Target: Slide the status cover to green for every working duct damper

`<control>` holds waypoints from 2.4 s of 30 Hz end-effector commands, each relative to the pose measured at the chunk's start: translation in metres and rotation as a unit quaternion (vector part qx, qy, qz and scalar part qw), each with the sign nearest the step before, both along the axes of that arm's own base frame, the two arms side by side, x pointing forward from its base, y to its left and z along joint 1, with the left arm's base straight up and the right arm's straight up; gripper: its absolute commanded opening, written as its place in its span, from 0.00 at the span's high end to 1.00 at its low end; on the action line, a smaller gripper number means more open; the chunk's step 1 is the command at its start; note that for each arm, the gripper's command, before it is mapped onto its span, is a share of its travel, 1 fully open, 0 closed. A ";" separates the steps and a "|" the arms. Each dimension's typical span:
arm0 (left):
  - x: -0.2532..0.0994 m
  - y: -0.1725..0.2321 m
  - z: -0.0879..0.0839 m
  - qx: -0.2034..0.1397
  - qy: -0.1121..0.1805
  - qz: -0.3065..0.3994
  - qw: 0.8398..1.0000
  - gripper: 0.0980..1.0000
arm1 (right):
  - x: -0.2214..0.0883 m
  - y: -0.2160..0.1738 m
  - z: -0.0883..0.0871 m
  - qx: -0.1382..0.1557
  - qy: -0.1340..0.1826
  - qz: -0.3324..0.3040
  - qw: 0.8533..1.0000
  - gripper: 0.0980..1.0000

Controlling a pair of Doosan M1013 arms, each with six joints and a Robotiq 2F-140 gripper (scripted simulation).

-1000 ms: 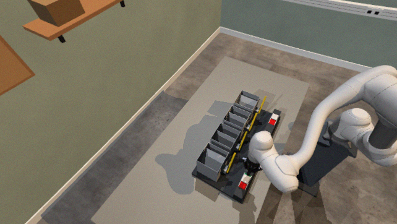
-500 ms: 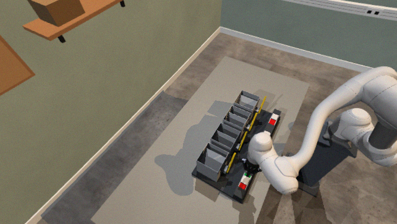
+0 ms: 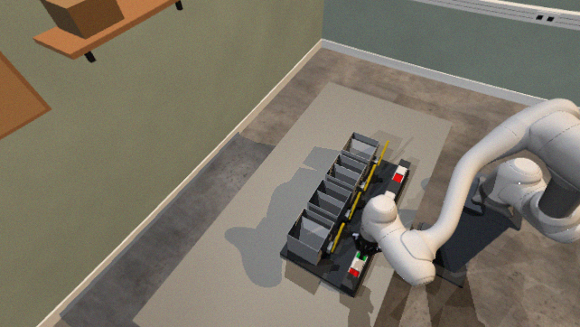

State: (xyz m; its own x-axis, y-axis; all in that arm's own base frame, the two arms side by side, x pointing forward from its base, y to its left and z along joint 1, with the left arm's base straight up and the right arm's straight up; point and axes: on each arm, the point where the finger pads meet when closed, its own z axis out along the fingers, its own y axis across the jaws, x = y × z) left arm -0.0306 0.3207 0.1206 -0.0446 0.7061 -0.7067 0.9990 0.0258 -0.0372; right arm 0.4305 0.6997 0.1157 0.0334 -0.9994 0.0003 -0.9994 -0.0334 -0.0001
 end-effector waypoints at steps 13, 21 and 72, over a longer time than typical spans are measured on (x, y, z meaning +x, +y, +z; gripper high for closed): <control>0.000 0.000 0.000 0.000 0.000 0.000 1.000 0.00 | 0.000 0.008 0.001 0.001 0.000 0.000 1.000 1.00; 0.000 0.000 0.000 0.000 0.000 0.000 1.000 0.00 | 0.000 0.011 0.001 0.001 0.000 0.000 1.000 1.00; 0.000 0.000 0.000 0.000 0.000 0.000 1.000 0.00 | -0.001 0.022 0.001 0.001 0.000 0.000 1.000 1.00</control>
State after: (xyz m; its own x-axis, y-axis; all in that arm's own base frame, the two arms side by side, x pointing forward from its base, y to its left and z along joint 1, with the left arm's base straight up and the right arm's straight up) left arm -0.0306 0.3207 0.1206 -0.0446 0.7061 -0.7067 0.9990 0.0258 -0.0372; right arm 0.4298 0.7217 0.1157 0.0334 -0.9994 0.0003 -0.9994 -0.0334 0.0000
